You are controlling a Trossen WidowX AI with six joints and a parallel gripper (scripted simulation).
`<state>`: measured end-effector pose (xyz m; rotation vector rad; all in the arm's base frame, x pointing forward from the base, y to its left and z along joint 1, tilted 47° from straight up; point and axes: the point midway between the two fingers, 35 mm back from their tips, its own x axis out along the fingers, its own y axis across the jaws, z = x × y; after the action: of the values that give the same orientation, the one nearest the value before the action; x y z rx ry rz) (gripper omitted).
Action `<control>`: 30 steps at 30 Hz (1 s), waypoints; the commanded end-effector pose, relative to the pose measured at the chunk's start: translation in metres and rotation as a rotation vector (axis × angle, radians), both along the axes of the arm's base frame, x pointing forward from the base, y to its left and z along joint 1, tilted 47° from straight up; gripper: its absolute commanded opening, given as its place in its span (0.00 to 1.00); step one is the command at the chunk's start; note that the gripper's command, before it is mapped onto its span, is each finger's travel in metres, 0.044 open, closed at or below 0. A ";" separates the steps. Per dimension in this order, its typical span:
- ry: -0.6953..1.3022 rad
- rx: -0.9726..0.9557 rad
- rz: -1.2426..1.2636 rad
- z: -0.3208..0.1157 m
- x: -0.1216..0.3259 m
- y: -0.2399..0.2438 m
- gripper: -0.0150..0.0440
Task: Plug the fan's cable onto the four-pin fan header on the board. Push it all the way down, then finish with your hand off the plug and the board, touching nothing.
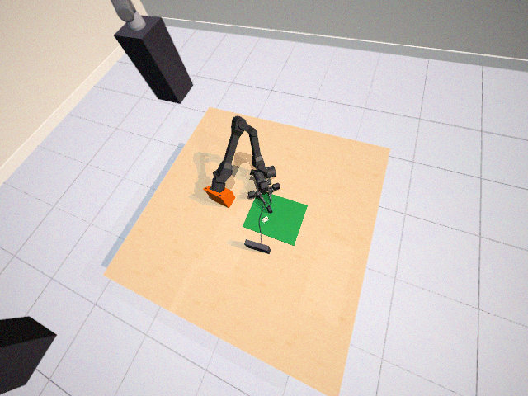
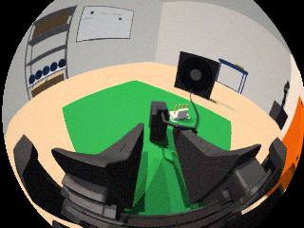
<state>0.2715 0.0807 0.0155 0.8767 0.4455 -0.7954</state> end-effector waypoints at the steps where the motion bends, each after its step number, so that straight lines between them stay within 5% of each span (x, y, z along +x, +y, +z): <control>1: -0.013 0.009 -0.005 0.012 -0.004 0.004 0.49; 30: -0.018 0.009 -0.004 0.080 -0.055 0.006 0.49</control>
<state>0.2192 0.0874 0.0870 0.8800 0.4418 -0.7930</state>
